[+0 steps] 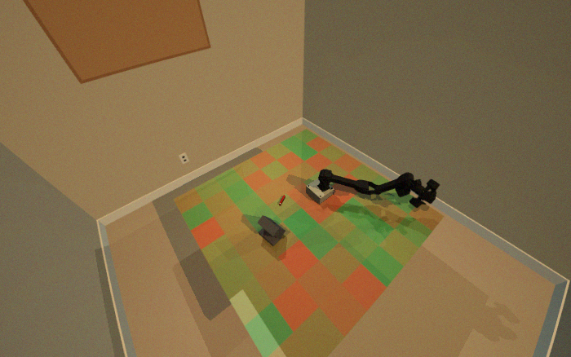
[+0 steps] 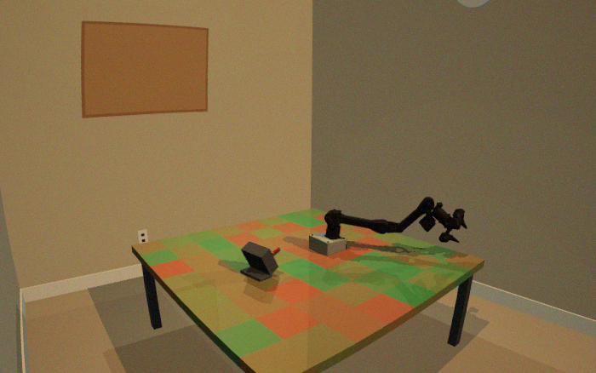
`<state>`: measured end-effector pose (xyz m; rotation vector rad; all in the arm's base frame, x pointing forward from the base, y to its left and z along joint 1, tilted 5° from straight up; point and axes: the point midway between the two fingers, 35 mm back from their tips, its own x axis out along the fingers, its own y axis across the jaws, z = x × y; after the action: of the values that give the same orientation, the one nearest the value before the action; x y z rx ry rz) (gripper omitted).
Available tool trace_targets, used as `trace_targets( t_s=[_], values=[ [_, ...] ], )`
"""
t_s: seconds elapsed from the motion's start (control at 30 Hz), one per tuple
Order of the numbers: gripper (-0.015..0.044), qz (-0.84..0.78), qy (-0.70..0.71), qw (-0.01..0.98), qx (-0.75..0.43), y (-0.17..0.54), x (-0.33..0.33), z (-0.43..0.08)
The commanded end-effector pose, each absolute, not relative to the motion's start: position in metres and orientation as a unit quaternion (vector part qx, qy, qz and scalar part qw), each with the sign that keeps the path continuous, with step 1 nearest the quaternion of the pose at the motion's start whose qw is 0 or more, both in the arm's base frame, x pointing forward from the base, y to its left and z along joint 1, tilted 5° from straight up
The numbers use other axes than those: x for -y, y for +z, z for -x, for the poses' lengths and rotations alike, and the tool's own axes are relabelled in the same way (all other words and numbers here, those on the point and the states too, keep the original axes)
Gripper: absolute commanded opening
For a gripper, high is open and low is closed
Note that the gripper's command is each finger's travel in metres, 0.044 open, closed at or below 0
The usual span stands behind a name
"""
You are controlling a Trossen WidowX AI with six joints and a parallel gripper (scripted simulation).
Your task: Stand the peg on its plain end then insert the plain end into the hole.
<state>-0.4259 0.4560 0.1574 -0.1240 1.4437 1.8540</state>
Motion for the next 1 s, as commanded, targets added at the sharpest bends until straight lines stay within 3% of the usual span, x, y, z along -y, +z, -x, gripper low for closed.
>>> trace_targets(
  t_s=[0.0,0.4,0.97],
  values=[
    [0.0426,0.047,0.729,0.383,-0.566,0.159,-0.456,0.426],
    [0.044,-0.087,0.79,0.302,-0.526,0.287,-0.437,0.434],
    [0.044,-0.275,0.814,0.159,-0.486,0.469,-0.358,0.408]
  ],
)
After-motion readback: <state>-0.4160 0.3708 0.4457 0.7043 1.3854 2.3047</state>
